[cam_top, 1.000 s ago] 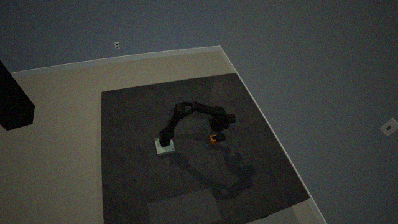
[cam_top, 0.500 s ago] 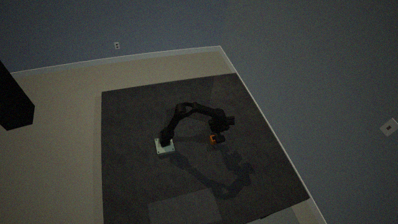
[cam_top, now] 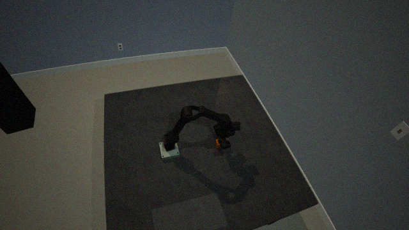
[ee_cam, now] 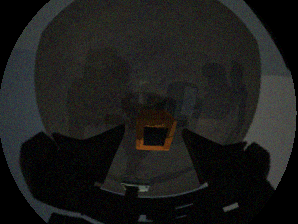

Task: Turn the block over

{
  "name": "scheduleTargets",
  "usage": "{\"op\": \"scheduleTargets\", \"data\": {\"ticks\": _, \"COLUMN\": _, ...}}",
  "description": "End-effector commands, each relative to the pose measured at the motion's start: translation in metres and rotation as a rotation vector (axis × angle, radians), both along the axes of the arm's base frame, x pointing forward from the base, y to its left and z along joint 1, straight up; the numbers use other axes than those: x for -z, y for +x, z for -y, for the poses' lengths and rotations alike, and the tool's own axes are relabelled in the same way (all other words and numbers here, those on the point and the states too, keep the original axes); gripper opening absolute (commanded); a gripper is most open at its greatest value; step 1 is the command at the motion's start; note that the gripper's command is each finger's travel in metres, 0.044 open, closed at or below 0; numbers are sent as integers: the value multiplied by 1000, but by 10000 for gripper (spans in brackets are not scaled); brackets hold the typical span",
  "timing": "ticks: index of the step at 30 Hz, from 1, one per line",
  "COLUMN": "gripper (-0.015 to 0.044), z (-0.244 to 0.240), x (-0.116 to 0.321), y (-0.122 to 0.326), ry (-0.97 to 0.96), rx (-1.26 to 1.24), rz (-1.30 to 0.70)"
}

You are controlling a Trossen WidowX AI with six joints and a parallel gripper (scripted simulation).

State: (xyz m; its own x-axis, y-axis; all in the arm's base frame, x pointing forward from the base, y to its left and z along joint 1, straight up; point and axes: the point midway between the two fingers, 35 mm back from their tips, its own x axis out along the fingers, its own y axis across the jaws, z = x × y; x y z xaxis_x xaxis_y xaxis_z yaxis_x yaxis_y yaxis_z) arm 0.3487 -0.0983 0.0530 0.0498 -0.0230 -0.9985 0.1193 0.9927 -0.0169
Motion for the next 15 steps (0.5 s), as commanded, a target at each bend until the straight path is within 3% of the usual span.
{"op": "scheduleTargets", "data": {"ticks": 1, "gripper": 440, "z": -1, "x": 9, "y": -3, "ry": 8, "rx": -5, "rz": -19}}
{"op": "scheduleTargets", "data": {"ticks": 3, "gripper": 440, "z": -1, "x": 9, "y": -3, "ry": 8, "rx": -5, "rz": -19}}
{"op": "scheduleTargets", "data": {"ticks": 11, "gripper": 230, "z": -1, "x": 9, "y": -3, "ry": 8, "rx": -5, "rz": -19}}
{"op": "scheduleTargets", "data": {"ticks": 15, "gripper": 203, "z": -1, "x": 9, "y": -3, "ry": 8, "rx": -5, "rz": -19}}
